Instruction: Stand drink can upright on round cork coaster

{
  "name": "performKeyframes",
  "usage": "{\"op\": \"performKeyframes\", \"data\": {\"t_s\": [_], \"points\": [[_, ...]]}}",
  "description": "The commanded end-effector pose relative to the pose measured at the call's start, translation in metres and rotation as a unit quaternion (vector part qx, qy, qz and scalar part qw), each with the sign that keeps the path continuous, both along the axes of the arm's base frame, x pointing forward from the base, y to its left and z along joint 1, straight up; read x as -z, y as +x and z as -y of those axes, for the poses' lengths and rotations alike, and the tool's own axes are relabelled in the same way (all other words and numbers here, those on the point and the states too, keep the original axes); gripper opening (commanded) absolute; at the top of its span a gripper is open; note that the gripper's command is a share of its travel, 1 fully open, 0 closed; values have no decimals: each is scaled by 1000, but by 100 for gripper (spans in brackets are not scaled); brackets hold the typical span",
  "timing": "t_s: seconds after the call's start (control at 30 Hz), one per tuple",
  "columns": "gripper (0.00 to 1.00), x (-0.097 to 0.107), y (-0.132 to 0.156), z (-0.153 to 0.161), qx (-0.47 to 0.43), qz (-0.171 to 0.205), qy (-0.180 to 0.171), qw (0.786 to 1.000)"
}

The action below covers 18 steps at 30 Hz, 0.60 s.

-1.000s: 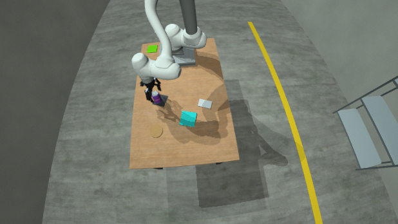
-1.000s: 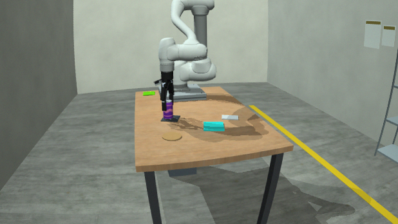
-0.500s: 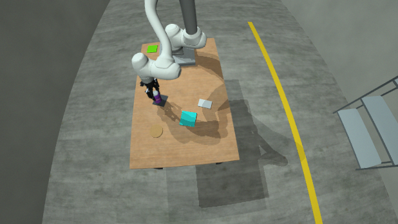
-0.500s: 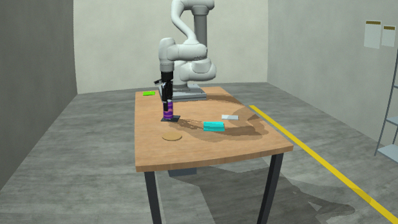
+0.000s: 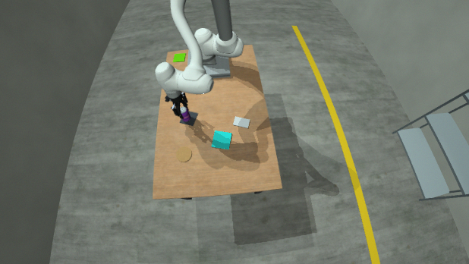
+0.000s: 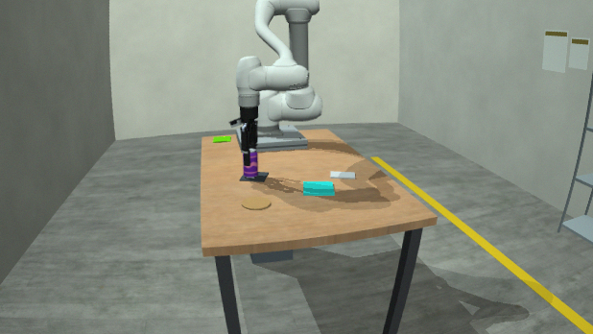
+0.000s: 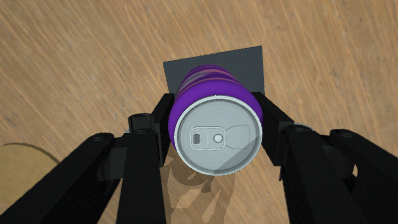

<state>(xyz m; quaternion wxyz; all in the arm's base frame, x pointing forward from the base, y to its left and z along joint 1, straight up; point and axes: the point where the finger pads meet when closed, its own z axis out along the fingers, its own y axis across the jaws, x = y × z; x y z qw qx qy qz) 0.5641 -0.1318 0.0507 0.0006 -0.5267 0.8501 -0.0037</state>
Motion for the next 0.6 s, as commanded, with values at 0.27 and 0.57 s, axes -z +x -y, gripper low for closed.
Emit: {"op": "performKeyframes", "data": {"t_s": [0.27,0.57], "points": [[10,-18,1,0,0,1,0,1000],[10,-59,0,0,0,1,0,1000]]}}
